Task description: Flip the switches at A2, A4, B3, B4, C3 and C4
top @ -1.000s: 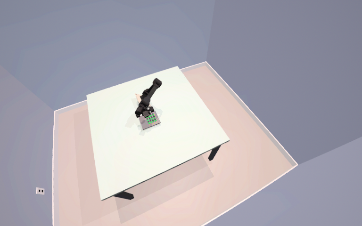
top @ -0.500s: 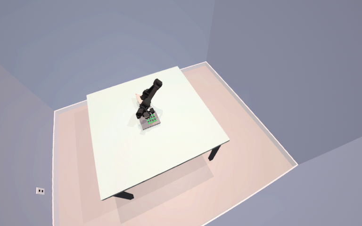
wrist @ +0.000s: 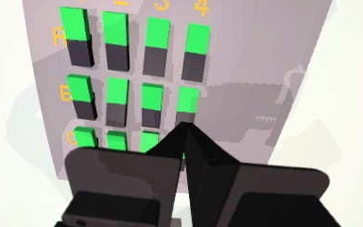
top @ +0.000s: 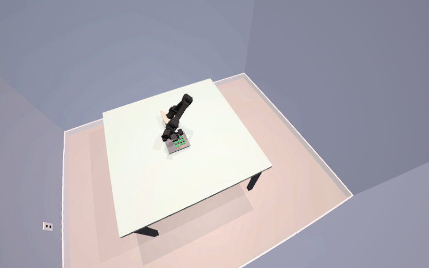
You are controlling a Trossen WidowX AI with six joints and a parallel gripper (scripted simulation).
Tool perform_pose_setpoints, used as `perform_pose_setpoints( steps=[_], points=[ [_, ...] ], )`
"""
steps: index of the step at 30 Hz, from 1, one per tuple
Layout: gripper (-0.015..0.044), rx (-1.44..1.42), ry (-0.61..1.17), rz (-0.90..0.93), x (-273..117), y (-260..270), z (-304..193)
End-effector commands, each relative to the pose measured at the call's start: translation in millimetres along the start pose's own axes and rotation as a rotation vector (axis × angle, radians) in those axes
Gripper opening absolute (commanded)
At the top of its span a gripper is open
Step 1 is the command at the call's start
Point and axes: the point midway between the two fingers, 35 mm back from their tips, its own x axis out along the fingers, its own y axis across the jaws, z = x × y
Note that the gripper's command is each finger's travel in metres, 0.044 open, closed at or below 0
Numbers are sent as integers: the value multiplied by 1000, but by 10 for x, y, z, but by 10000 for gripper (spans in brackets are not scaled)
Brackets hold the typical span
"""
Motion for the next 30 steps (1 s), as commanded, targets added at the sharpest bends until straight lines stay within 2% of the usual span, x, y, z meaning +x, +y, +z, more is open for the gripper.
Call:
perform_pose_setpoints(
  steps=[1, 30],
  points=[
    [0, 5, -3, 6, 9, 6, -1],
    [0, 5, -3, 6, 34, 6, -1]
  ],
)
